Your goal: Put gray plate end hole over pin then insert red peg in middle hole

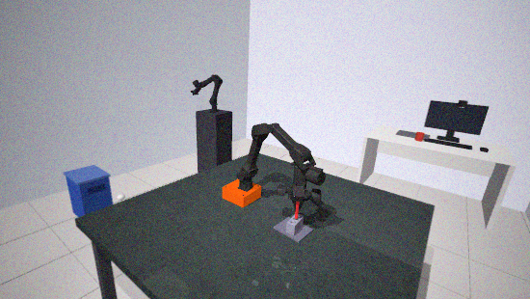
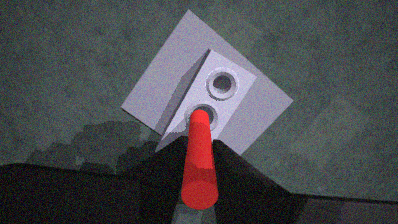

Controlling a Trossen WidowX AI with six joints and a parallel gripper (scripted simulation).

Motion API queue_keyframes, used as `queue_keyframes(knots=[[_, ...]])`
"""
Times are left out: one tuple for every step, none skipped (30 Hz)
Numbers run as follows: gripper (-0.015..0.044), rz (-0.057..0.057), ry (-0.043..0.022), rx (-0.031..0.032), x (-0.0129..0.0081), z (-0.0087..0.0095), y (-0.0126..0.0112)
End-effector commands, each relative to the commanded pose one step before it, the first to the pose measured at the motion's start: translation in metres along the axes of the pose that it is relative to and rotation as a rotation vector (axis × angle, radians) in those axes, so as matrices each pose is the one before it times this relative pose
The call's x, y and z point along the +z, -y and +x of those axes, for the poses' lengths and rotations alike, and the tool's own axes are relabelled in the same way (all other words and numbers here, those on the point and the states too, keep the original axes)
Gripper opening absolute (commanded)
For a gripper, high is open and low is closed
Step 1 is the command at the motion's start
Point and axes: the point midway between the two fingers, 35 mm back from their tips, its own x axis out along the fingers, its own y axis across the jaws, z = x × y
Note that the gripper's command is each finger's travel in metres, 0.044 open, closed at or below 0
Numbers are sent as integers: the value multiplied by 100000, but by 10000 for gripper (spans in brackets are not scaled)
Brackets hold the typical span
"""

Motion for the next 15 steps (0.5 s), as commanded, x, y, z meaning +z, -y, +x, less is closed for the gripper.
queue_keyframes(knots=[[0, -252, -626, -455, -210, 767, 192], [0, -30, -9, 25, -17, 123, 12], [0, -18, -5, 16, -5, 64, 1], [0, -3, 0, 3, 4, 4, -5], [0, -2, 0, 2, 9, -6, -10], [0, -1, 1, 2, 14, -11, -13], [0, 0, 1, 1, 9, -7, -8], [0, 85, 101, 17, 21, -48, -11], [0, 85, 101, 17, 21, -48, -11], [0, 85, 101, 17, 21, -48, -11], [0, 85, 101, 17, 21, -48, -11], [0, 0, 0, 0, 0, 0, 0], [0, 0, 0, 0, 0, 0, 0], [0, 0, 0, 0, 0, 0, 0], [0, 0, 0, 0, 0, 0, 0]])
